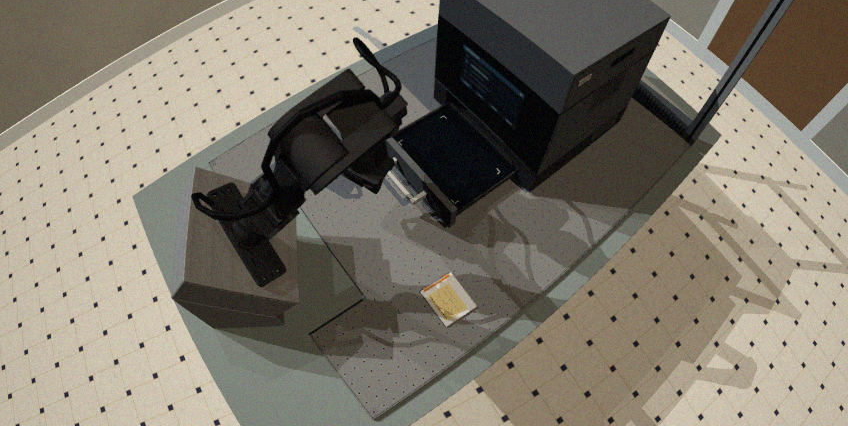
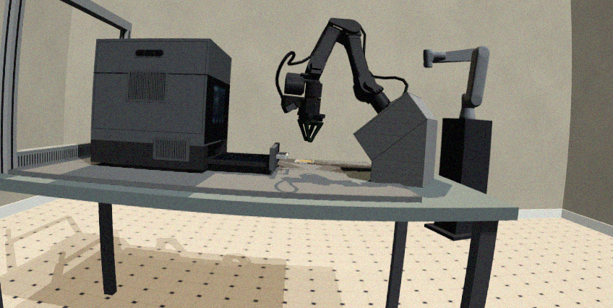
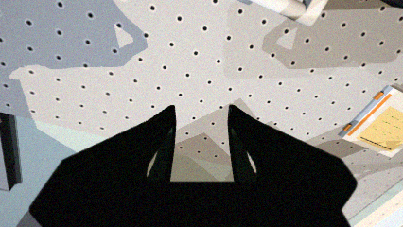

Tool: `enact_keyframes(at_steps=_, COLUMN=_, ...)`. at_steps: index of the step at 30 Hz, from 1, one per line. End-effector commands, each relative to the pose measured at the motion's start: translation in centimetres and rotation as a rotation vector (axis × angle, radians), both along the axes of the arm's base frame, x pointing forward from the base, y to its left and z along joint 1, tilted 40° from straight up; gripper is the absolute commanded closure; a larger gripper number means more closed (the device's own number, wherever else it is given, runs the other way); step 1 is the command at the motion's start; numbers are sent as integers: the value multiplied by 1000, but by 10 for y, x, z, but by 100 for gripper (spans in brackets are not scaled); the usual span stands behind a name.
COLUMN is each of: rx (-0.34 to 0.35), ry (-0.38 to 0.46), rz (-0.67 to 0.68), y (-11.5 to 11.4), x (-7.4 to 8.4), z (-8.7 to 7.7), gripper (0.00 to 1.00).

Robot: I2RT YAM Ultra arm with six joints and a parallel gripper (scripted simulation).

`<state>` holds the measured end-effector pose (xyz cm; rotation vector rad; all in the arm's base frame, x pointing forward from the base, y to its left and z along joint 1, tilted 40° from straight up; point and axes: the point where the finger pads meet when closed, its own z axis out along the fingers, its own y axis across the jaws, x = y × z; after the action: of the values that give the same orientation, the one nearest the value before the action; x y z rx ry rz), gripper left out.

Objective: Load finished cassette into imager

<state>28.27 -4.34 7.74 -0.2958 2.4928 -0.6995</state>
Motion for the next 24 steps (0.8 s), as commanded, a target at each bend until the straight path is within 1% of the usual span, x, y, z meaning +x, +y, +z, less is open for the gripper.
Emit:
enact_keyframes(at_steps=1, rx=108, ry=-44, rz=-122, y=2, x=4, z=6, gripper=65)
enact_keyframes(at_steps=2, rx=108, ry=-44, rz=-122, y=2, x=4, z=6, gripper=65)
enact_keyframes(at_steps=3, rx=129, ry=-52, rz=-136, y=5, x=4, z=6, gripper=65)
enact_keyframes(at_steps=4, rx=150, ry=-61, rz=-170, y=2, x=4, z=6, gripper=65)
enact_keyframes(at_steps=9, rx=248, ry=-101, rz=-283, y=2, x=4, z=6, gripper=65)
enact_keyframes(at_steps=14, rx=252, ry=-110, rz=-268, y=6, x=5, z=9, gripper=65)
enact_keyframes(at_steps=15, rx=240, ry=-109, rz=-270, y=3, x=2, z=5, gripper=65)
enact_keyframes(at_steps=19, rx=240, ry=-109, rz=-270, y=3, x=2, z=5, gripper=65)
enact_keyframes(at_steps=20, rx=275, ry=-150, rz=-303, y=-2, x=4, z=17, gripper=65)
enact_keyframes(at_steps=21, rx=292, ry=-164, rz=-328, y=-7, x=4, z=18, gripper=65)
enact_keyframes(at_steps=22, rx=306, ry=-162, rz=-355, y=-13, x=-2, z=13, gripper=65)
enact_keyframes(at_steps=24, rx=340, ry=-191, rz=-404, y=-22, x=-5, z=9, gripper=65)
